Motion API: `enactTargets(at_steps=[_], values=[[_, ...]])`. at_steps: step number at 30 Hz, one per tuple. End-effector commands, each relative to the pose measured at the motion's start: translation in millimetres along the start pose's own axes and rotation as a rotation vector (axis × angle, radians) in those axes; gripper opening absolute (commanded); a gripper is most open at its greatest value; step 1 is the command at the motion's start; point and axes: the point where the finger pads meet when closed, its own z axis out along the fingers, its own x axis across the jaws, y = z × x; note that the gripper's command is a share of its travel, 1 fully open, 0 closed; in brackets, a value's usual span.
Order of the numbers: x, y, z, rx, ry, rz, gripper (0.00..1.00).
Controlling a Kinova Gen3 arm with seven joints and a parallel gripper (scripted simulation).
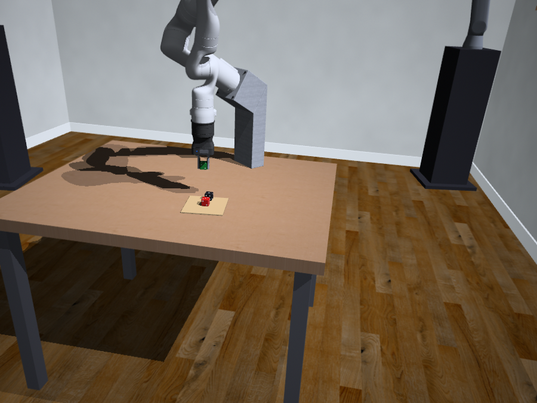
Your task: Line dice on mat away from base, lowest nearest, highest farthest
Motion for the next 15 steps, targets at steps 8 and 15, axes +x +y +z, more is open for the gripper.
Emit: enactTargets(at_steps=[8, 15], values=[[5, 46, 4, -0.014, 0.002, 0.064, 0.49], [5, 120, -3, -0.024, 0.008, 0.164, 0.49]])
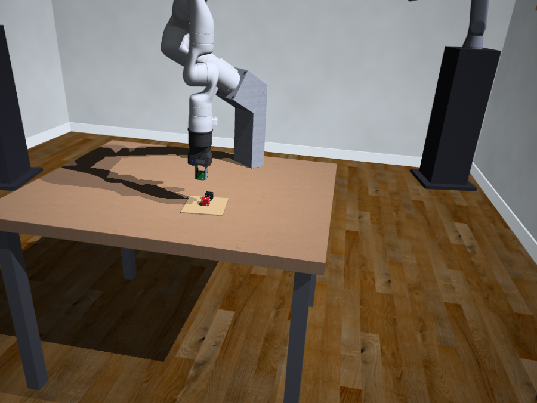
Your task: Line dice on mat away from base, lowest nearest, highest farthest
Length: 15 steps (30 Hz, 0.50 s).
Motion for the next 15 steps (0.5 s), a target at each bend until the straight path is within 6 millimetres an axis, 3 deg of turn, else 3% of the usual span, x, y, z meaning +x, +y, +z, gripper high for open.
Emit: enactTargets(at_steps=[1, 5, 15], values=[[11, 37, -8, -0.03, 0.032, 0.04, 0.49], [12, 56, -13, -0.031, 0.036, 0.064, 0.49], [12, 58, -14, -0.031, 0.036, 0.067, 0.49]])
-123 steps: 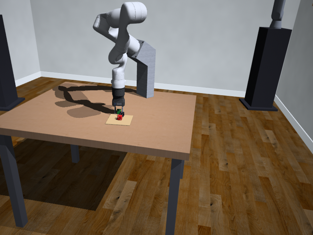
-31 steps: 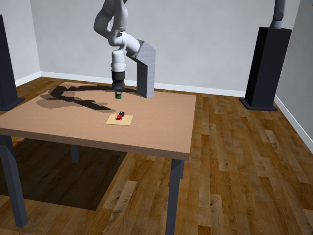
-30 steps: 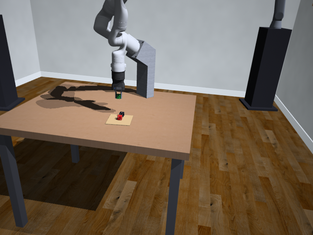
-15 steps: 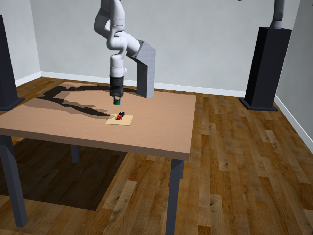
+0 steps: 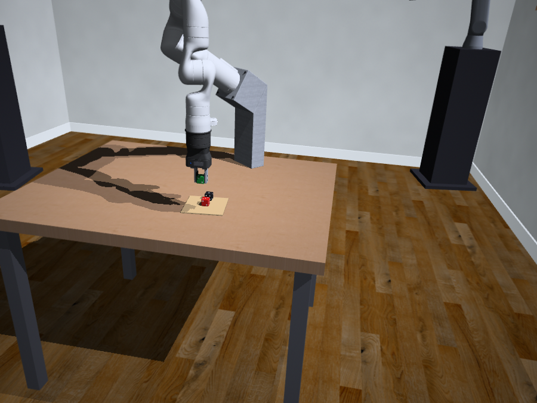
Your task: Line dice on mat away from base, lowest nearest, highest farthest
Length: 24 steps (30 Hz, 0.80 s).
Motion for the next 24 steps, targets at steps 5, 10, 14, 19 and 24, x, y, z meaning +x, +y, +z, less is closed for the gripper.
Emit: enactTargets(at_steps=[5, 10, 14, 19, 24], values=[[1, 0, -1, -0.001, 0.002, 0.0, 0.49], [1, 0, 1, -0.001, 0.001, 0.001, 0.49], [1, 1, 7, -0.001, 0.0, 0.001, 0.49], [1, 1, 23, -0.001, 0.0, 0.001, 0.49], [1, 1, 46, -0.001, 0.0, 0.001, 0.49]])
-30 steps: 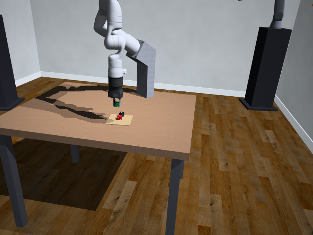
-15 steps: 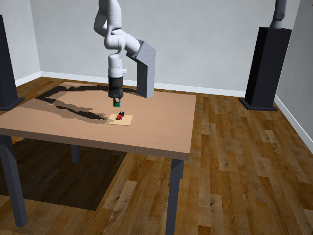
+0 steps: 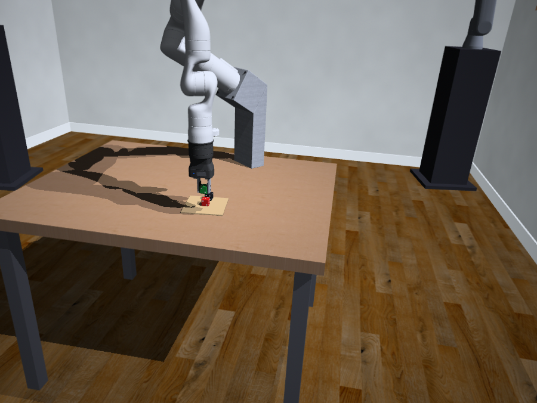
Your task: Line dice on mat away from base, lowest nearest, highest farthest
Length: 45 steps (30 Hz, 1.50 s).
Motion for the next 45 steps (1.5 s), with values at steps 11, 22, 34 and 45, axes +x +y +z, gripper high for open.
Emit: enactTargets(at_steps=[11, 22, 34, 45], values=[[-11, -5, 53, 0.016, -0.019, 0.009, 0.49], [-11, -5, 64, 0.016, -0.019, 0.009, 0.49], [-11, -5, 64, 0.016, -0.019, 0.009, 0.49], [-11, -5, 64, 0.016, -0.019, 0.009, 0.49]])
